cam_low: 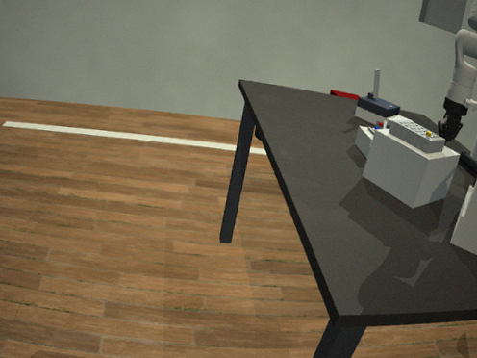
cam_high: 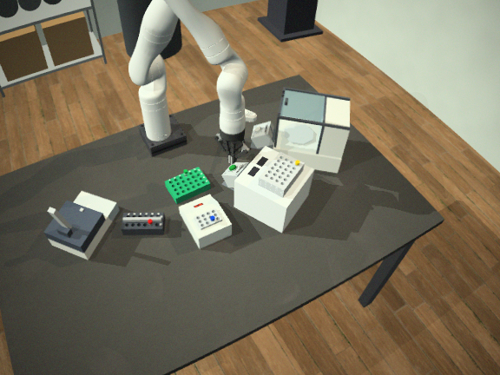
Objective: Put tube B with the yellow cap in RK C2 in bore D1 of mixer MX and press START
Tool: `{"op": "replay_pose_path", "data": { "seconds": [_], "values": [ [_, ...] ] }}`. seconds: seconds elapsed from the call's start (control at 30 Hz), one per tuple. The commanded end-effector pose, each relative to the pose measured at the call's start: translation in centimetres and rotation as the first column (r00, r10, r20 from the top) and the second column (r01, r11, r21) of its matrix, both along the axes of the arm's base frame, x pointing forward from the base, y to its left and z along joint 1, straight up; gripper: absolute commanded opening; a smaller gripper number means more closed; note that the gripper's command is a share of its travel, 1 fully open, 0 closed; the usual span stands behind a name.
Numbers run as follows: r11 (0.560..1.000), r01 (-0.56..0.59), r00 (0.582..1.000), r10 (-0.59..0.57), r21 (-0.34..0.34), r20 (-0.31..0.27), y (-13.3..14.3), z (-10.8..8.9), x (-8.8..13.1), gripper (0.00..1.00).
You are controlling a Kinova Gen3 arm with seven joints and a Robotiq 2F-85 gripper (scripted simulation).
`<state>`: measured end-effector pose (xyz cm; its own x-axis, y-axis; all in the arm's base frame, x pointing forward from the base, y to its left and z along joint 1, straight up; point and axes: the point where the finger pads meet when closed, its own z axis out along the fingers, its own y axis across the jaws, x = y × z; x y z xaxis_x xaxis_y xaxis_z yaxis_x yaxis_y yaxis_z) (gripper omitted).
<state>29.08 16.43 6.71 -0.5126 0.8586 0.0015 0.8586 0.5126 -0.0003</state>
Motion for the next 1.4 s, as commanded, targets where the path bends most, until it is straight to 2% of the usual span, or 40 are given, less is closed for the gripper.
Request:
{"op": "replay_pose_path", "data": {
  "seconds": [0.0, 1.37],
  "values": [
    [1.0, -0.006, 1.0, 0.006, 0.0, 0.003, 0.1, -0.3, 0.0, 0.1],
    [1.0, -0.006, 1.0, 0.006, 0.0, 0.002, 0.0, -2.6, 0.0, 0.1]
  ]
}}
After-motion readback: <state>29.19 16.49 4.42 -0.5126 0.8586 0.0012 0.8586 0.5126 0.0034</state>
